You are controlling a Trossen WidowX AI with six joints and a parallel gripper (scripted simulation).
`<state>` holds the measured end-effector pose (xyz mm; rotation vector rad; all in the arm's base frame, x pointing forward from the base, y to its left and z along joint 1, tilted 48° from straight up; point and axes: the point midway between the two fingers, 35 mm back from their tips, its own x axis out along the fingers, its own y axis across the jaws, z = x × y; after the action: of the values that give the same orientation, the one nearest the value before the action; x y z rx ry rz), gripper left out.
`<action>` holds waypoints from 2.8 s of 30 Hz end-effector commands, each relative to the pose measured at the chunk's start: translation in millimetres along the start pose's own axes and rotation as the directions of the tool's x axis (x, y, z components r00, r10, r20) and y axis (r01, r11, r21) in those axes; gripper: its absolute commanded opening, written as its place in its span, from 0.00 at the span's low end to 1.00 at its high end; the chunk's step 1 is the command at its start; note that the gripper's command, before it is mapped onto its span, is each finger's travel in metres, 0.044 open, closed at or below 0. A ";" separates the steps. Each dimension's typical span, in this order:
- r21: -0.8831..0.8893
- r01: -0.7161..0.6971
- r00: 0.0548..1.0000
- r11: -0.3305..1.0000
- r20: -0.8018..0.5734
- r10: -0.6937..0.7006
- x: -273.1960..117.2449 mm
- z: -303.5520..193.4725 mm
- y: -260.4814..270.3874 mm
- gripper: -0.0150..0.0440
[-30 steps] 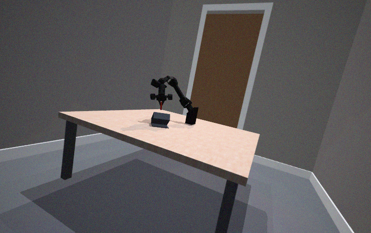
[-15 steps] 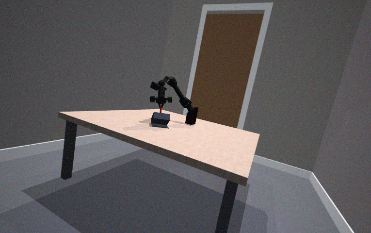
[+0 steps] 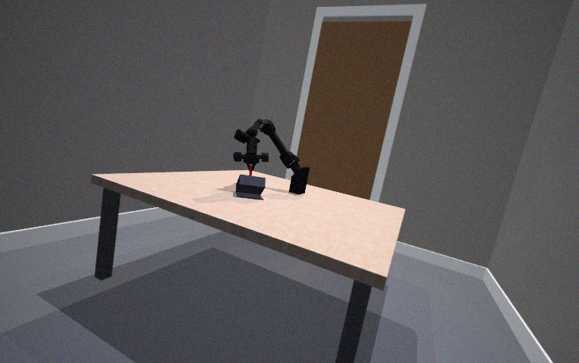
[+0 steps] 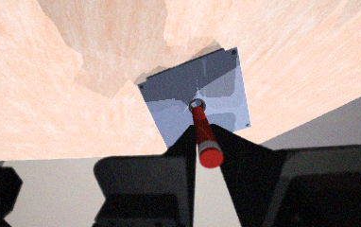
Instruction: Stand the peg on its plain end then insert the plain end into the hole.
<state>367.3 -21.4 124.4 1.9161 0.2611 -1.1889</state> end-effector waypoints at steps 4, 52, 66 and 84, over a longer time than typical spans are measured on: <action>-0.005 0.003 1.000 1.000 -0.004 -0.003 10.7 -0.6 -1.2 0.25; 0.000 0.000 1.000 1.000 -0.001 0.000 29.5 -1.7 -2.0 0.25; 0.000 -0.001 1.000 1.000 -0.001 0.001 39.1 -2.1 -2.3 0.25; 0.004 -0.002 1.000 1.000 0.005 0.002 44.8 -1.2 -2.0 0.25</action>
<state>390.6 -30.1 86.9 1.9163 0.2547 -1.1937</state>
